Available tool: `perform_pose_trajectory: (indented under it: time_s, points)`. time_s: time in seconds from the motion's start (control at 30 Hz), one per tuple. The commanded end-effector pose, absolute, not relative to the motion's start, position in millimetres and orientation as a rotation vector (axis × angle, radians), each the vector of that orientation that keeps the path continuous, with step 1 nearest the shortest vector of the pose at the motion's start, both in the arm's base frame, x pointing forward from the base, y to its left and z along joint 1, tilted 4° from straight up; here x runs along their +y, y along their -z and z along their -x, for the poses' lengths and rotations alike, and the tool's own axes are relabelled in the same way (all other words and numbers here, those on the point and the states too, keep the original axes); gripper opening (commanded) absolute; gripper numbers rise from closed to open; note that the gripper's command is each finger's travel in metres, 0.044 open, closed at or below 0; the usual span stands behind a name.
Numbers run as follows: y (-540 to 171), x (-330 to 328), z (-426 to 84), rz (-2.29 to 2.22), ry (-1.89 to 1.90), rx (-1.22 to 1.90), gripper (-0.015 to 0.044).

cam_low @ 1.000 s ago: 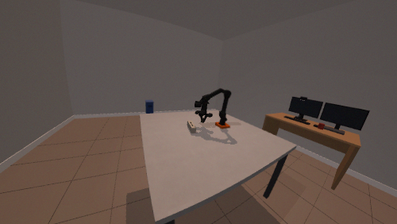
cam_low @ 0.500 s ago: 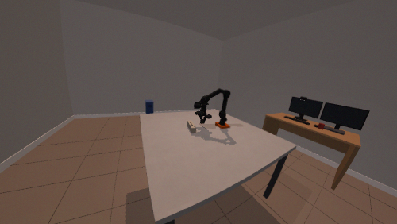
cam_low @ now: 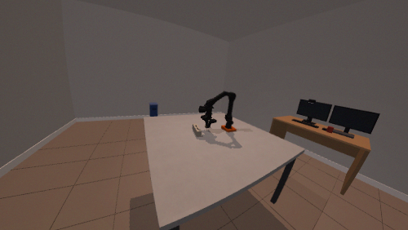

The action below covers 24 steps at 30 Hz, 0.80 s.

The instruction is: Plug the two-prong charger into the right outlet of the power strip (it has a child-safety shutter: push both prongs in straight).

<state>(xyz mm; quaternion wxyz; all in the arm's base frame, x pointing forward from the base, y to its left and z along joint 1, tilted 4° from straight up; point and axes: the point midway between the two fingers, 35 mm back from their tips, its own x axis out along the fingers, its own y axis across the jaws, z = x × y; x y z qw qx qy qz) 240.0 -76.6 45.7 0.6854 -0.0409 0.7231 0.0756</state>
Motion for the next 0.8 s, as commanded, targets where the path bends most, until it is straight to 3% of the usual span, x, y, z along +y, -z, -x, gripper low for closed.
perform_pose_trajectory:
  time_s: [0.0,0.77]
  points:
    - [-42.4,-74.0,-243.2,0.044,-0.134,1.624,0.0]
    - [-29.2,-63.0,-253.6,-0.181,0.077,1.635,0.0]
